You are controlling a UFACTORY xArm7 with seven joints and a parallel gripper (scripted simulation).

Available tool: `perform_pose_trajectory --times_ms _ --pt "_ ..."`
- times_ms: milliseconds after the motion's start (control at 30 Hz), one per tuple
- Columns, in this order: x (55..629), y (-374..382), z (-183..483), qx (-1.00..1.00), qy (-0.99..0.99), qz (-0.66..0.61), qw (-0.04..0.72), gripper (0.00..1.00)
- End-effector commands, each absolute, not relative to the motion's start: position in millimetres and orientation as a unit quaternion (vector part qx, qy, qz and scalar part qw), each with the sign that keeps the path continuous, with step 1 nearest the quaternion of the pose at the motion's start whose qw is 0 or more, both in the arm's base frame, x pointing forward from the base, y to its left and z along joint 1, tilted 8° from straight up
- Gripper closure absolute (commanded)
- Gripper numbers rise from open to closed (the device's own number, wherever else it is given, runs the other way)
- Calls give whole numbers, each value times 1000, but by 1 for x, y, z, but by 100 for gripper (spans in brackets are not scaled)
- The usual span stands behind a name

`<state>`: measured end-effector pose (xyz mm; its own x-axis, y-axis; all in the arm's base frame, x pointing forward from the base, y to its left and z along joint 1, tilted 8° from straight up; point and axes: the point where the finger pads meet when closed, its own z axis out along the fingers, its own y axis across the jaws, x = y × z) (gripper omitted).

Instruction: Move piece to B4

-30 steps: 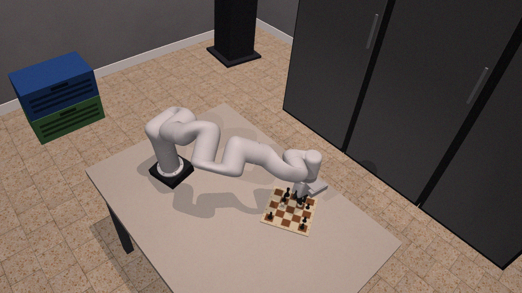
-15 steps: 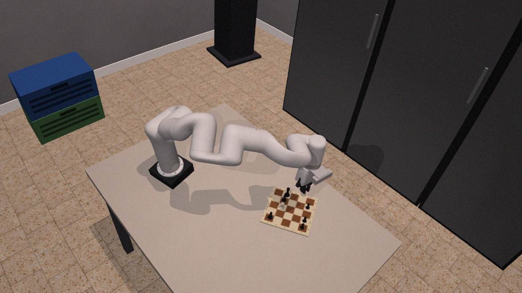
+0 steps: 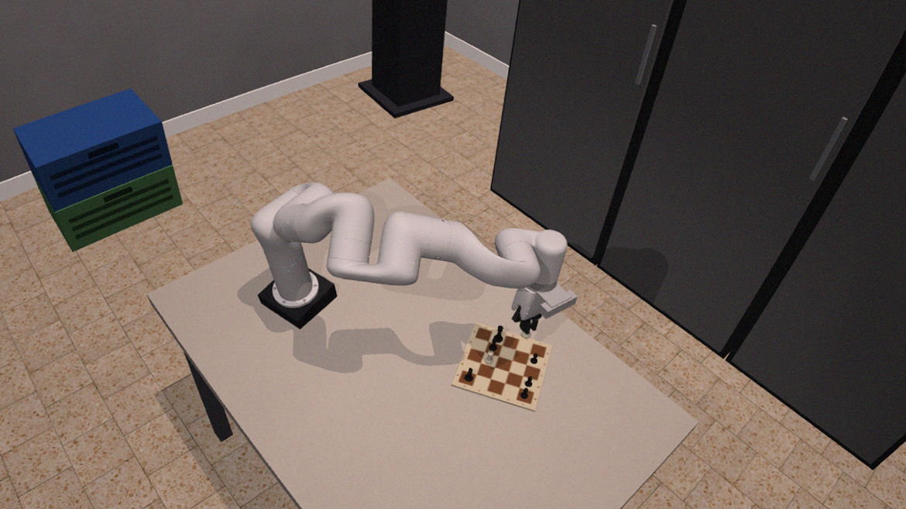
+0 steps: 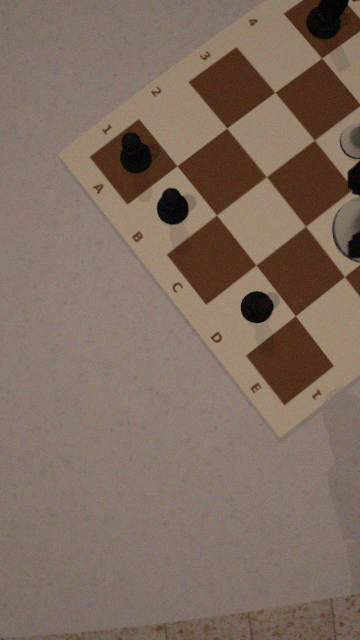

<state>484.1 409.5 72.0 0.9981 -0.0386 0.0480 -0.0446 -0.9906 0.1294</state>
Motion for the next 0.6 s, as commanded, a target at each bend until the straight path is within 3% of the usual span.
perform_pose_trajectory --times_ms 0,367,567 --pt "485 398 80 994 -89 31 58 100" --pt "471 319 88 943 -326 36 59 100" --pt "469 310 87 901 -428 45 53 100"
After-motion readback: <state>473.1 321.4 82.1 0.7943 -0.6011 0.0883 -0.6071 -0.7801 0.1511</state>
